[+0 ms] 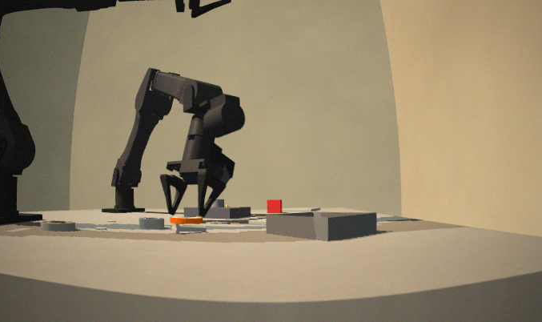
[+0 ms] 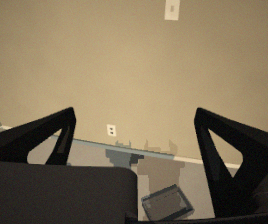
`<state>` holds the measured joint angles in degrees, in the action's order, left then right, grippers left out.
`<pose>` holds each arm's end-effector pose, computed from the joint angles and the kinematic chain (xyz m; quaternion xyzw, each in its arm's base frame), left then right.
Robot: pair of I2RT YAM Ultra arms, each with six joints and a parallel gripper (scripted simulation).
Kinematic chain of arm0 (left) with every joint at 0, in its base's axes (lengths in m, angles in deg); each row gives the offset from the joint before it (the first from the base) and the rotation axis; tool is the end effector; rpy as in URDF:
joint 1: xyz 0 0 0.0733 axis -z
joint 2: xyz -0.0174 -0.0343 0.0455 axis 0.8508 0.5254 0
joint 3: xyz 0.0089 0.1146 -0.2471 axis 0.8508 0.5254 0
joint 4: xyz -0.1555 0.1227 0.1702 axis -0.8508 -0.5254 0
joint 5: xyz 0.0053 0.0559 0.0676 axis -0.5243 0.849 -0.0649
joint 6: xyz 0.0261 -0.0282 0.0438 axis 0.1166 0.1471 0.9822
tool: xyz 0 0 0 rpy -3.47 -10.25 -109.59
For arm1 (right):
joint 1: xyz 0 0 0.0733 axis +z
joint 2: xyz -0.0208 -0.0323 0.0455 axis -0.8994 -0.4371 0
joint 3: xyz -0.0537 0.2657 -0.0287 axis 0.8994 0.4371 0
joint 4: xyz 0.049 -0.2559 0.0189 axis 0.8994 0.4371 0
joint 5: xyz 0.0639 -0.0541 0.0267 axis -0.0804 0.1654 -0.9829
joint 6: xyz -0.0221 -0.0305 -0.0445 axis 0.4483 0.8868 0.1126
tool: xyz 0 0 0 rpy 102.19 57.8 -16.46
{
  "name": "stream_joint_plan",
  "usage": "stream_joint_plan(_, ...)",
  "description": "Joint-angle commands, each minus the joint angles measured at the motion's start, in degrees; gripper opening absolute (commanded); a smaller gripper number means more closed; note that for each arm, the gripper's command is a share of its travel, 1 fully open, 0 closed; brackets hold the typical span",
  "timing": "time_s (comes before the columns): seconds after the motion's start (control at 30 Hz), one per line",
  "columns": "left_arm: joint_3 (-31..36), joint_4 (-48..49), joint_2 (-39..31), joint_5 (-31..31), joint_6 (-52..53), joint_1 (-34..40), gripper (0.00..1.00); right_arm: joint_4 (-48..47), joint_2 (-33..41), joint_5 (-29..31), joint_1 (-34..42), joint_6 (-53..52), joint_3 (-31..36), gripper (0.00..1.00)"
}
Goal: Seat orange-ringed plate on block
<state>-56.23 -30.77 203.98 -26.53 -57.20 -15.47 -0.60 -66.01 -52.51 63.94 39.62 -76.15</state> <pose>0.3324 -0.3229 0.1521 0.5305 -0.8345 0.0788 0.1266 0.2437 0.0006 0.4099 0.0018 0.7062 0.0032 0.7080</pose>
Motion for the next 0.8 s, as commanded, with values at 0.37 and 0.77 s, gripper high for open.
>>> stream_joint_plan(0.37, 0.14, 0.95, -1.36, 0.58, -0.55, 0.35, 0.0, -1.15, 0.76, -0.37, 0.43, 0.49, -2.79, 1.0)
stream_joint_plan(0.77, -1.58, 0.77, -1.61, 0.35, -0.56, 0.35, 0.0, -1.15, 0.76, -0.37, 0.43, 0.49, -2.79, 1.0)
